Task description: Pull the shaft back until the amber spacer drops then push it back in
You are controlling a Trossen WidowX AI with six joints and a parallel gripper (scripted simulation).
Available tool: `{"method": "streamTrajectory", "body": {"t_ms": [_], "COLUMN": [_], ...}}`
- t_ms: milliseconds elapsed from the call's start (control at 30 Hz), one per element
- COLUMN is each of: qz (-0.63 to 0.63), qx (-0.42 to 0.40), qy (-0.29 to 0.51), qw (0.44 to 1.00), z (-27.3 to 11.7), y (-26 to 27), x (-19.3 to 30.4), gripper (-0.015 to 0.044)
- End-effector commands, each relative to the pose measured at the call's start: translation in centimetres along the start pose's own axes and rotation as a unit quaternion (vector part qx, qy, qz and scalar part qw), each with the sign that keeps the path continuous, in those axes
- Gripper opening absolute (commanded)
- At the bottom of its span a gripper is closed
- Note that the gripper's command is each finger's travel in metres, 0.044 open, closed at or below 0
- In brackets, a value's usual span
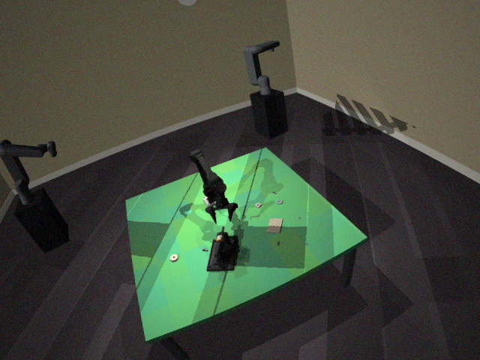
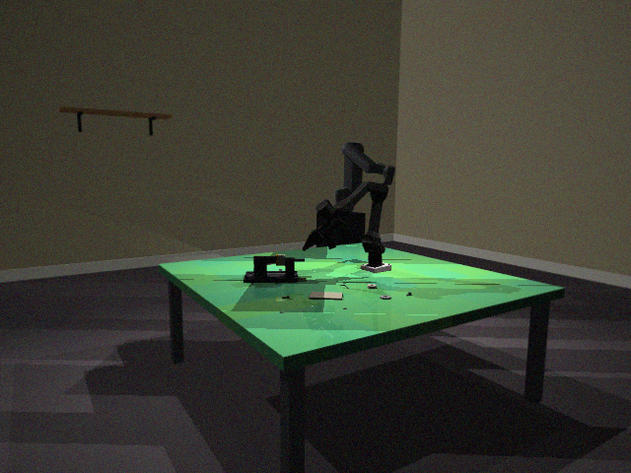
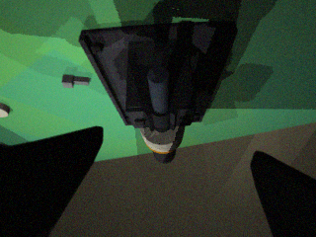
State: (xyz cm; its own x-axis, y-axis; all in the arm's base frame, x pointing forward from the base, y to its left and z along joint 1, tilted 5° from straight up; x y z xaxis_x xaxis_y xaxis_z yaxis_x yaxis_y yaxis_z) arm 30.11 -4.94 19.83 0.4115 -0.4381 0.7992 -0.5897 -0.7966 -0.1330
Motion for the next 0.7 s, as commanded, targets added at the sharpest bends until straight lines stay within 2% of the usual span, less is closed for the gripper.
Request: {"method": "streamTrajectory", "body": {"t_ms": [0,667], "qz": [-0.093,-0.093], "qx": [-0.039,-0.039], "qy": [-0.024,-0.024], "qw": [0.995,0.995], "z": [0.88,0.92], "y": [0.86,0.49], "x": [-2.38,-2.41], "gripper": [0.044,0.044]}}
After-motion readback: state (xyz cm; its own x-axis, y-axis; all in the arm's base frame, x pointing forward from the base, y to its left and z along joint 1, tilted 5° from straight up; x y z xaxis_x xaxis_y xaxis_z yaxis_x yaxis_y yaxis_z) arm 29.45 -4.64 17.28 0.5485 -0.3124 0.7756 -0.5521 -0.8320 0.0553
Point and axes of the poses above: the point midway between the two fingers, 35 mm back from their tips, its own z axis out along the fingers, its own y axis across the jaws, x = y × z, the point moved 6 cm from there along -z, back along the fingers, and after that the axes turned 6 degrees about -z, right-handed, at the moved point
